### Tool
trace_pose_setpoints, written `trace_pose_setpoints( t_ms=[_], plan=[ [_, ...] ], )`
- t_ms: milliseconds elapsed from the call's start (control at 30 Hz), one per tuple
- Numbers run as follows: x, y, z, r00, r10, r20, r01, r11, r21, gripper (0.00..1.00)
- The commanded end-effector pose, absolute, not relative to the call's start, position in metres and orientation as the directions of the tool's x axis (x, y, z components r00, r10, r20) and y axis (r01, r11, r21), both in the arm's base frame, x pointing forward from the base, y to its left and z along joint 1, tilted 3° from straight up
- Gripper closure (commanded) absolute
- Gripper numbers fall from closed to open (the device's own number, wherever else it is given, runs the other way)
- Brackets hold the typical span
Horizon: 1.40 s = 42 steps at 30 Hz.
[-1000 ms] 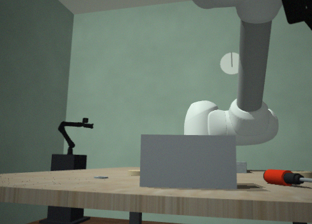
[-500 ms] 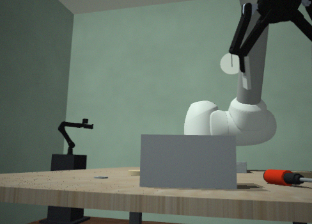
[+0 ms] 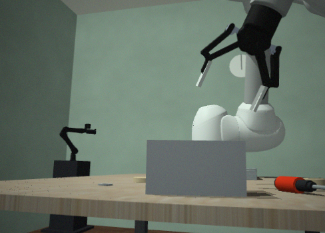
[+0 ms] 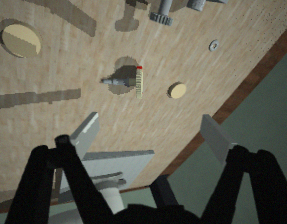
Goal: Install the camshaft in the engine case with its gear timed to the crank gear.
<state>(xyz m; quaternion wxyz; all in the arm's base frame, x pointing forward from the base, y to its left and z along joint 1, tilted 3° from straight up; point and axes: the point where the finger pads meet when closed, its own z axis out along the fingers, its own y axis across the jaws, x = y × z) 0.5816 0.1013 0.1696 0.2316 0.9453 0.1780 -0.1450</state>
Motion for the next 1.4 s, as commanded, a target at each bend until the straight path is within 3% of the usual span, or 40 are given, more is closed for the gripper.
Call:
trace_pose_setpoints(
  t_ms=[0, 1367],
  plan=[
    [0.576, 0.095, 0.171, 0.898, 0.273, -0.344, 0.406, -0.815, 0.414, 0.00],
    [0.575, 0.091, 0.091, 0.898, 0.273, -0.344, 0.406, -0.815, 0.414, 0.00]
  ],
)
